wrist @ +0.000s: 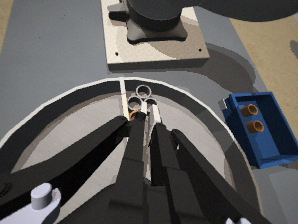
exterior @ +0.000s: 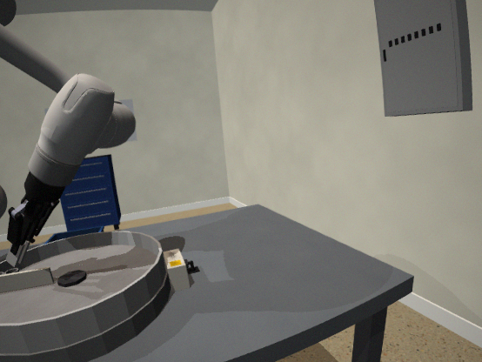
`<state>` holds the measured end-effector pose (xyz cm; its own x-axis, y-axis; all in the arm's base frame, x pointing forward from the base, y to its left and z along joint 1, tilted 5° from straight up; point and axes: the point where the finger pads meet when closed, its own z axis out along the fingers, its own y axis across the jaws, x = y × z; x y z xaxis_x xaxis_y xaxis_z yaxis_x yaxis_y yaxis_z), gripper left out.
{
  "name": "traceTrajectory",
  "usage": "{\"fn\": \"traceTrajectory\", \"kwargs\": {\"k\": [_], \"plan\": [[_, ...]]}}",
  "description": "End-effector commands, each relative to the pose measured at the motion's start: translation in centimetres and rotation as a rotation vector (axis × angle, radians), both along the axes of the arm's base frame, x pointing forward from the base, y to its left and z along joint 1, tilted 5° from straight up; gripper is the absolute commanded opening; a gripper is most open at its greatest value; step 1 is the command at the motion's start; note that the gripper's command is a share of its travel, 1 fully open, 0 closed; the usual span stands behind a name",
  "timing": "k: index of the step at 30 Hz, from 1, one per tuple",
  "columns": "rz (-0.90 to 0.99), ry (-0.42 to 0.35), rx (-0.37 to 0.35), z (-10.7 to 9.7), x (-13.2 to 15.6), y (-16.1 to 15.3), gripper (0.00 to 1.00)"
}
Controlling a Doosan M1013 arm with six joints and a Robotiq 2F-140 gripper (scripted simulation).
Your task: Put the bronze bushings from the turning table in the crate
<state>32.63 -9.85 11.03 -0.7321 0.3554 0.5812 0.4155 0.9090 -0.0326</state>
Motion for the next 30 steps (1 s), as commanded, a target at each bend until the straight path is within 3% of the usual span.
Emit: {"fn": "traceTrajectory", "kwargs": {"k": [1, 16, 30], "plan": [[0.0, 0.0, 0.0, 0.0, 0.0, 0.0, 0.06], [0.0, 0.0, 0.0, -1.5, 0.1, -0.1, 0.06], [0.0, 0.0, 0.0, -1.5, 0.1, -0.1, 0.06]]}}
